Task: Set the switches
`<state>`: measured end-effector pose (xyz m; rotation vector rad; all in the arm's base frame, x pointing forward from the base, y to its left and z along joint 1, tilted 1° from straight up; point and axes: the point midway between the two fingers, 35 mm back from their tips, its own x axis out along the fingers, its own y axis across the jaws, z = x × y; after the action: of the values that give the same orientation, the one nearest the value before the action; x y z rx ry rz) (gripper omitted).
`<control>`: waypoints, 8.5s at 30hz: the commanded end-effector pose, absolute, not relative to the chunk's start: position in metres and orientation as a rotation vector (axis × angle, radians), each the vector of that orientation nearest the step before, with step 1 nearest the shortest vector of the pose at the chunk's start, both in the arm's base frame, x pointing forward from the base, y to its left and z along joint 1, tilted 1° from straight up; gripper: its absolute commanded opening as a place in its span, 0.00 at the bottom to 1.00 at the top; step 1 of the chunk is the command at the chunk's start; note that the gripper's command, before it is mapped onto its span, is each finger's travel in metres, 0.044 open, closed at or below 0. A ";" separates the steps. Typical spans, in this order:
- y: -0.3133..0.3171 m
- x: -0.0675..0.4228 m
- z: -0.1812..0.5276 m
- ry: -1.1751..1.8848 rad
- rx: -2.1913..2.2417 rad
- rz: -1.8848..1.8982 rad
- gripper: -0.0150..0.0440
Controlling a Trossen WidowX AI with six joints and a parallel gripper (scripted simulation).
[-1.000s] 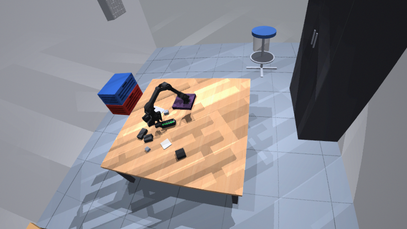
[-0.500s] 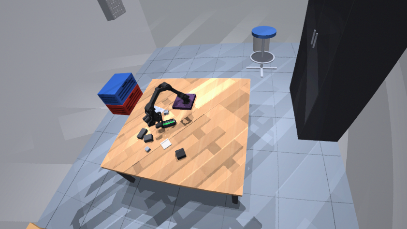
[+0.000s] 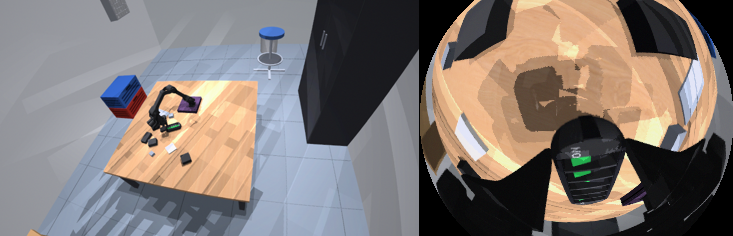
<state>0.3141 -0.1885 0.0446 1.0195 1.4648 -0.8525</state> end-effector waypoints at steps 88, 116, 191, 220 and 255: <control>-0.146 0.296 0.101 1.326 0.928 -0.917 0.82; -0.127 0.289 0.113 1.276 0.895 -0.937 0.82; -0.070 0.266 0.131 1.144 0.808 -0.987 0.82; -0.048 0.257 0.133 1.123 0.794 -0.994 0.83; -0.029 0.251 0.138 1.179 0.831 -0.974 0.83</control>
<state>0.2535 -0.0348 0.1391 0.8189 1.1549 -0.9801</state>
